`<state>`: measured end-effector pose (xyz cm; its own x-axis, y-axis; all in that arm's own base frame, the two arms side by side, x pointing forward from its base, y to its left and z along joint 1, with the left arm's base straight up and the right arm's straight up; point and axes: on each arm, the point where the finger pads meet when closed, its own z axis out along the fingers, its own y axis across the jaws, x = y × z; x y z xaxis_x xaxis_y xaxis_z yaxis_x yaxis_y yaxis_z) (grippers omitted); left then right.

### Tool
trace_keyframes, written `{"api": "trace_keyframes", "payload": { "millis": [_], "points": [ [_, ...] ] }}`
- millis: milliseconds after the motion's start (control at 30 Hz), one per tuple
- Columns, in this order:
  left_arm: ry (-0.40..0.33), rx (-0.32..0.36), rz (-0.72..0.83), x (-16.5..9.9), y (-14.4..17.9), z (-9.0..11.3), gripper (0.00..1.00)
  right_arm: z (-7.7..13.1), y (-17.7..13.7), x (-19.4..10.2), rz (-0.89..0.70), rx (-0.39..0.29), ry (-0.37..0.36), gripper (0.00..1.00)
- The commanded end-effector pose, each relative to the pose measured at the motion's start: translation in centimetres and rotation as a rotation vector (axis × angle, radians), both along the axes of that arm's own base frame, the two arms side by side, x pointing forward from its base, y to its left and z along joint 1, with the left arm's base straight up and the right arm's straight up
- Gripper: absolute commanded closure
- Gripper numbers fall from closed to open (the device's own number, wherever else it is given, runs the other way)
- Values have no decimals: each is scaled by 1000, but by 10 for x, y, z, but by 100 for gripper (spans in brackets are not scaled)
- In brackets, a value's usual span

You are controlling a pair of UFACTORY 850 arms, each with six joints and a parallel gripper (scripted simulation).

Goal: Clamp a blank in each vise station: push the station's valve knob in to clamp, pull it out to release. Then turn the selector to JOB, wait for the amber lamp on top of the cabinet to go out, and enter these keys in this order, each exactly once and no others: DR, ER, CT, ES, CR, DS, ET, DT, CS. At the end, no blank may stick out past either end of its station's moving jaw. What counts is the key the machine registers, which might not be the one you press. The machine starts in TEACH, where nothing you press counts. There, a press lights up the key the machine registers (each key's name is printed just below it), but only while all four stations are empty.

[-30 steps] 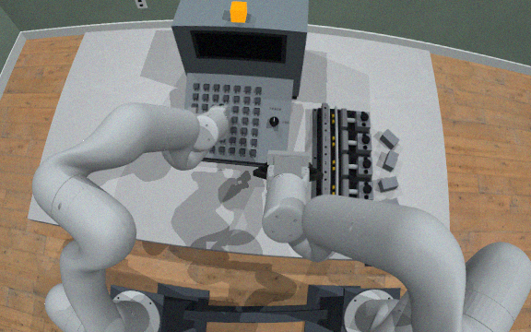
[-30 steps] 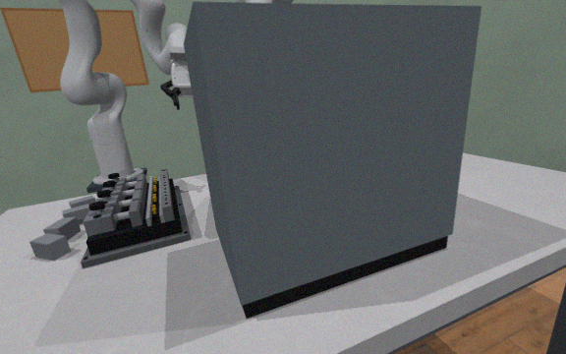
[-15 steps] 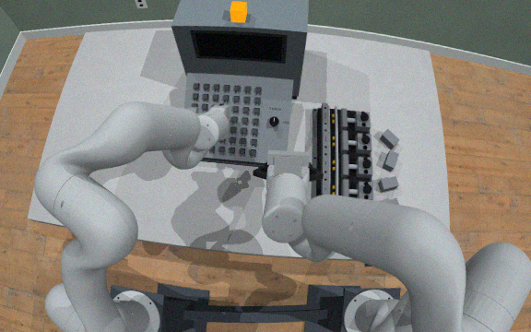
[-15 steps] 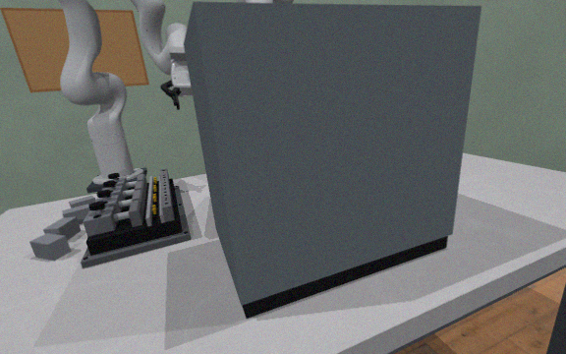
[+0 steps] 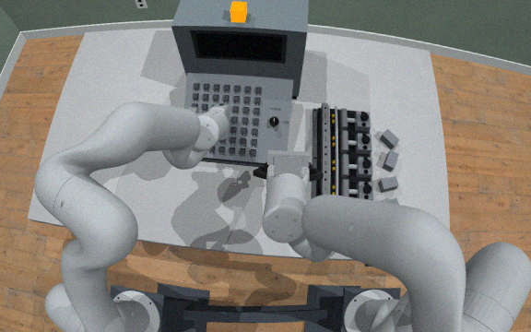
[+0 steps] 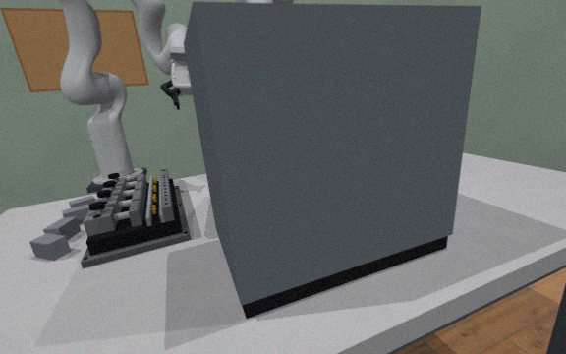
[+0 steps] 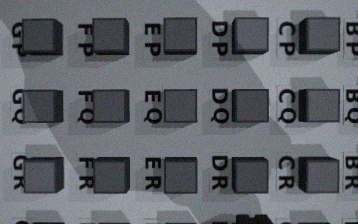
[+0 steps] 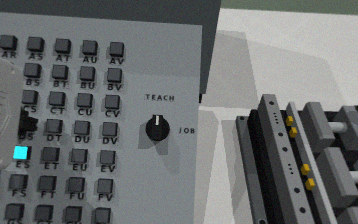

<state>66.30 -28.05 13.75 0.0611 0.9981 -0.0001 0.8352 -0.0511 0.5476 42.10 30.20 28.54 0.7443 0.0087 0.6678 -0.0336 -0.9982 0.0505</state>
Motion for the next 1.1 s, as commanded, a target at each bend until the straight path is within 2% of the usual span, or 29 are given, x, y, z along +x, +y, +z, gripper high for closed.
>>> {"api": "trace_keyframes", "payload": {
  "millis": [0, 367, 733, 1067],
  "points": [
    [-2, -1, 0, 1, 0, 1, 100, 1, 0, 0, 0, 1, -1, 0],
    [-2, -1, 0, -1, 0, 3, 100, 1, 0, 0, 0, 1, -1, 0],
    [-2, -1, 0, -15, 1, 25, 100, 1, 0, 0, 0, 1, -1, 0],
    [-2, -1, 0, -17, 1, 29, 100, 1, 0, 0, 0, 1, -1, 0]
  ]
}}
